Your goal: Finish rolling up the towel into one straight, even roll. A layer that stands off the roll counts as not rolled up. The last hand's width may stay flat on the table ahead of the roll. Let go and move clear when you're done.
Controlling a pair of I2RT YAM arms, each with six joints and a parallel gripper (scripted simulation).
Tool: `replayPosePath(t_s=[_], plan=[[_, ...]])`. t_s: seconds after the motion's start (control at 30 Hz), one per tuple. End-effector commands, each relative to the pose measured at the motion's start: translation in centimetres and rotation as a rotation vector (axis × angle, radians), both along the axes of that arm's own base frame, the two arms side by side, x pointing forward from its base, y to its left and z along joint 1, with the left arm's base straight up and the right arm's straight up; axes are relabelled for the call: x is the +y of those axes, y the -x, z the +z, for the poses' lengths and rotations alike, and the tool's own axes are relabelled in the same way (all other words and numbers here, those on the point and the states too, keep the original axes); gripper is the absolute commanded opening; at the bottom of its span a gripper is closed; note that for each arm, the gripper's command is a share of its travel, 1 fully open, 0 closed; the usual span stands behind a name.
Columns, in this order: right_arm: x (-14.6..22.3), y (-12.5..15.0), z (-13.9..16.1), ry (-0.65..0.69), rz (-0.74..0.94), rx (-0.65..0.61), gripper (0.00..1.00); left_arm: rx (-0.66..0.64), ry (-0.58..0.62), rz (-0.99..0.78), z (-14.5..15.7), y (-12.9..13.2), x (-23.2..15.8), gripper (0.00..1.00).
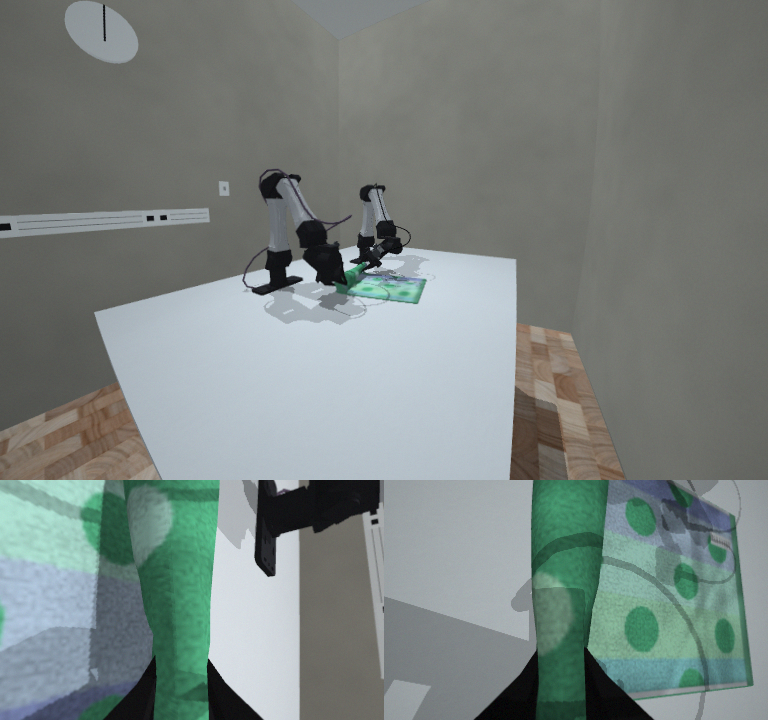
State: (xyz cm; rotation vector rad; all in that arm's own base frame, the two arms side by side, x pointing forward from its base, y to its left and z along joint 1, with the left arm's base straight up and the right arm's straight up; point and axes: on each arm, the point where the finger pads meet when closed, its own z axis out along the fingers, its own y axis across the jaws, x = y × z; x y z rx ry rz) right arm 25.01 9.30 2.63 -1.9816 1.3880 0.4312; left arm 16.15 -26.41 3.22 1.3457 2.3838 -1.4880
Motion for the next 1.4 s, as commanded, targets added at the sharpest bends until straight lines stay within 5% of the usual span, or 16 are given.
replayPosePath(t_s=[0.0,0.23,0.6,0.67,0.8,1.37], plan=[[0.1,-0.3,-0.2,0.001,0.004,-0.009,0.27,-0.019,0.003,-0.005,-0.2,-0.5,-0.2,0.25],[0.1,-0.3,-0.2,0.001,0.004,-0.009,0.26,-0.019,0.003,-0.005,-0.2,-0.5,-0.2,0.25],[0.1,-0.3,-0.2,0.001,0.004,-0.009,0.26,-0.019,0.003,-0.005,0.8,-0.5,-0.2,0.69],[0.1,-0.3,-0.2,0.001,0.004,-0.009,0.26,-0.019,0.003,-0.005,0.8,-0.5,-0.2,0.69],[0.1,-0.3,-0.2,0.001,0.004,-0.009,0.26,-0.019,0.003,-0.005,1.0,-0.5,-0.2,0.85],[0.1,-0.3,0.0,0.05,0.004,0.199,0.26,-0.019,0.003,-0.005,4.5,-3.0,4.6,0.85]])
